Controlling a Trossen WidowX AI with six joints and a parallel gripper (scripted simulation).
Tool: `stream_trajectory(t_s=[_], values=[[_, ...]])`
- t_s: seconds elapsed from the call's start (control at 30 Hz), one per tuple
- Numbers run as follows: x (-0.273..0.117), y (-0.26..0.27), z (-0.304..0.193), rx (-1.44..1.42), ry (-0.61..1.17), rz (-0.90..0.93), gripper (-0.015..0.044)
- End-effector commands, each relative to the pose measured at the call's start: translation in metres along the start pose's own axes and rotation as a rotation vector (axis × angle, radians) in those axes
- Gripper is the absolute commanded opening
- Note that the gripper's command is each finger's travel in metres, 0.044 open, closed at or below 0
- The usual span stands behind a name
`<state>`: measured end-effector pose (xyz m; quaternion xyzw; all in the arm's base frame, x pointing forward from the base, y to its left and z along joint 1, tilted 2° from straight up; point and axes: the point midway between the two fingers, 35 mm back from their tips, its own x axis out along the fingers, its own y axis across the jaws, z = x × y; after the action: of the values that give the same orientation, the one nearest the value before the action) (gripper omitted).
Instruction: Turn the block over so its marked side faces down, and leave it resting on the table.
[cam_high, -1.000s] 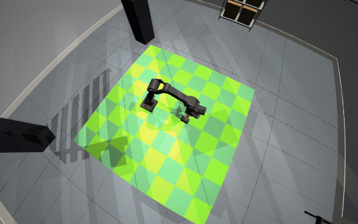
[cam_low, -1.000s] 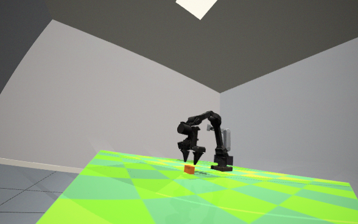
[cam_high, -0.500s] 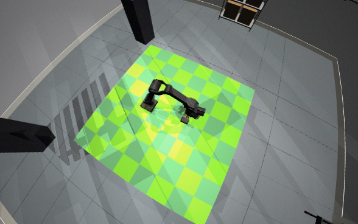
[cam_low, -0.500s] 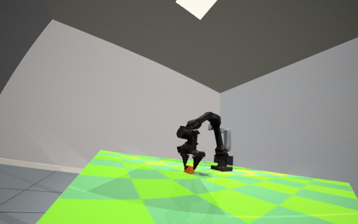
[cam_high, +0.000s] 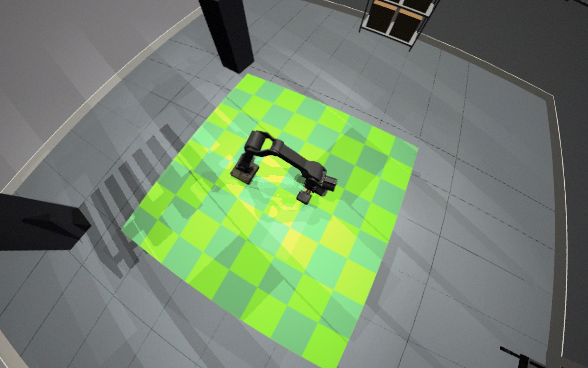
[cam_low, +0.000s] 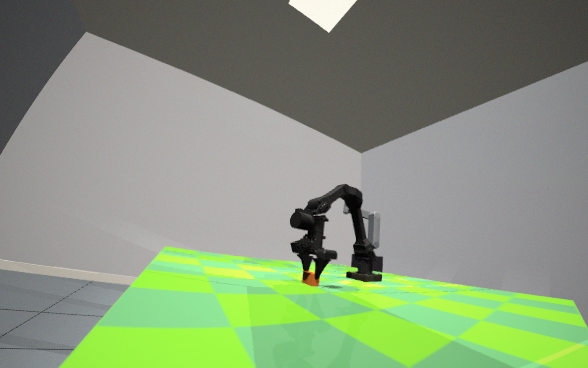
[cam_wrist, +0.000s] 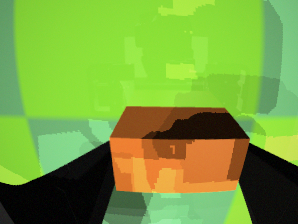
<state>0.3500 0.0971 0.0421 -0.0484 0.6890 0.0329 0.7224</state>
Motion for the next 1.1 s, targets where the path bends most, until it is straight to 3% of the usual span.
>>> stream_trajectory(t_s=[0.0,0.4,0.6,1.07], values=[[0.0,0.0,0.0,-0.004,0.0,0.003,0.0222],[0.0,0.0,0.0,-0.004,0.0,0.003,0.0142],[-0.026,0.0,0.0,-0.004,-0.001,0.003,0.0],[-0.025,0.001,0.002,-0.008,-0.101,0.001,0.0]])
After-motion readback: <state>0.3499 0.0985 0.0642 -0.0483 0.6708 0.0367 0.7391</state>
